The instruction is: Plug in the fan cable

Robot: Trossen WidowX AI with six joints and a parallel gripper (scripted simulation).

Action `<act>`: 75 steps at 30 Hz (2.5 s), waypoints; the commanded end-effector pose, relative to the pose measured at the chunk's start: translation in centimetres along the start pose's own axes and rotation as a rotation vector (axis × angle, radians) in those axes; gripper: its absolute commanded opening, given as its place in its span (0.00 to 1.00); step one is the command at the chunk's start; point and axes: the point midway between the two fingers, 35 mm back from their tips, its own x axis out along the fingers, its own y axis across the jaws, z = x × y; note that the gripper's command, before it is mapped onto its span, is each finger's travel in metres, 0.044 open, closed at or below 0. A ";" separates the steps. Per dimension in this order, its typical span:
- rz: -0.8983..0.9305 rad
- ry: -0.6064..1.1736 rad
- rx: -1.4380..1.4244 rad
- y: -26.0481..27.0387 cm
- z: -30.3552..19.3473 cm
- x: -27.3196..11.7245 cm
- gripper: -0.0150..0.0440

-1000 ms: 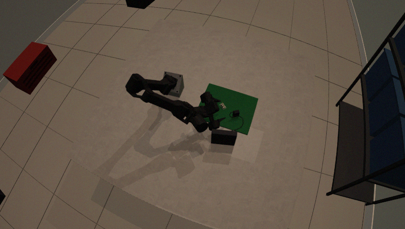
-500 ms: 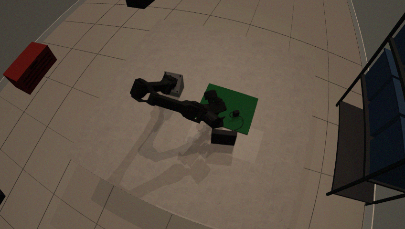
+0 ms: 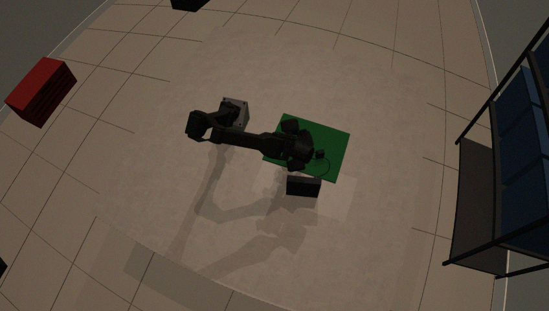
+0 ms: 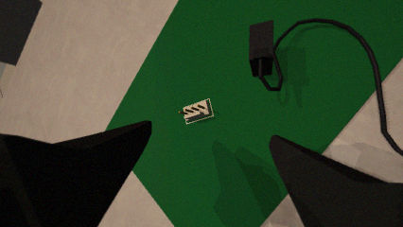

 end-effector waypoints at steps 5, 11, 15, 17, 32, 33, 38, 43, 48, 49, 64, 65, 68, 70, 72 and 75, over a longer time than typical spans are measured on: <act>-0.075 0.156 0.007 0.1 0.1 -0.6 1.00; -0.152 0.248 -0.002 0.2 0.5 -1.5 1.00; -0.211 0.302 -0.012 0.1 0.9 -2.2 1.00; -0.243 0.326 -0.019 0.1 1.1 -2.6 1.00; -0.378 0.391 -0.056 0.1 2.3 -4.5 1.00; -0.378 0.391 -0.057 0.1 2.5 -4.5 1.00; -0.384 0.400 -0.091 0.6 6.3 -5.1 1.00; -0.394 0.409 -0.131 1.9 10.4 -5.5 1.00; -0.404 0.416 -0.166 3.3 13.4 -5.7 1.00; -0.405 0.417 -0.167 3.4 13.5 -5.7 1.00; -0.408 0.433 -0.158 -0.8 9.8 2.6 1.00; -0.408 0.433 -0.158 -0.8 9.8 2.6 1.00; -0.408 0.433 -0.158 -0.8 9.7 2.7 1.00; -0.408 0.433 -0.158 -0.9 9.7 2.9 1.00; -0.408 0.433 -0.158 -1.1 9.6 3.2 1.00; -0.408 0.433 -0.158 -1.3 9.4 3.6 1.00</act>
